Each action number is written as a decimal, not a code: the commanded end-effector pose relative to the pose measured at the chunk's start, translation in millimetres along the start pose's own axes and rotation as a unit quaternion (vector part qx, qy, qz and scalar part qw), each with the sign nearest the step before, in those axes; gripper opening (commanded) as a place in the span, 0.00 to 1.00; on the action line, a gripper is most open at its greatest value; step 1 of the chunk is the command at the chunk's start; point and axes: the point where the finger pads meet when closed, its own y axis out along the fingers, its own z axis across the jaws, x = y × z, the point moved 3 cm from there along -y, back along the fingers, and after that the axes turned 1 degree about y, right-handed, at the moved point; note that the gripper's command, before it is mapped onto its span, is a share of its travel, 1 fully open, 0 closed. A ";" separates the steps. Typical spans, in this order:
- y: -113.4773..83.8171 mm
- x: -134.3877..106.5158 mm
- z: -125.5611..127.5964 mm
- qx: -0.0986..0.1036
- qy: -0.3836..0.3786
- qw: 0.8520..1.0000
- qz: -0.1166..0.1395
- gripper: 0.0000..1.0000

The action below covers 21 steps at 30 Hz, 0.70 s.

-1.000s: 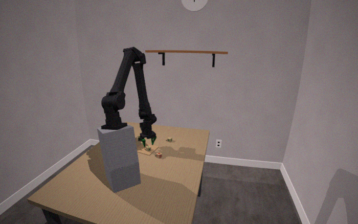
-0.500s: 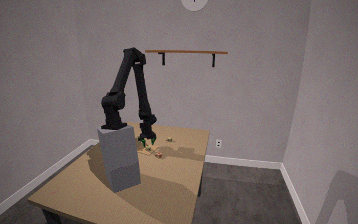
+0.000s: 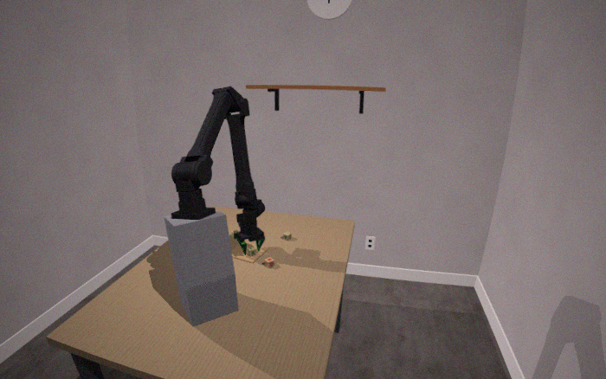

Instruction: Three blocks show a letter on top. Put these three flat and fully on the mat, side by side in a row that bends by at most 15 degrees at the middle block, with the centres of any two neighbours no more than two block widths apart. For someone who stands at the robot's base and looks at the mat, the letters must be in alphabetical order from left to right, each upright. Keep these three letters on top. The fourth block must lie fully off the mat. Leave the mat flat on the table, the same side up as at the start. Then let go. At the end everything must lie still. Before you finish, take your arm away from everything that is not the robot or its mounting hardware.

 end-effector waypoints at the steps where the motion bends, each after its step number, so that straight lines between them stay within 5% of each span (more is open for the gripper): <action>1: 7.4 2.6 -1.8 -0.005 0.002 1.000 -0.003 0.65; 20: 4.7 6.4 -3.2 -0.008 -0.001 1.000 -0.006 0.65; 21: 4.7 6.4 -3.2 -0.008 -0.001 1.000 -0.006 0.46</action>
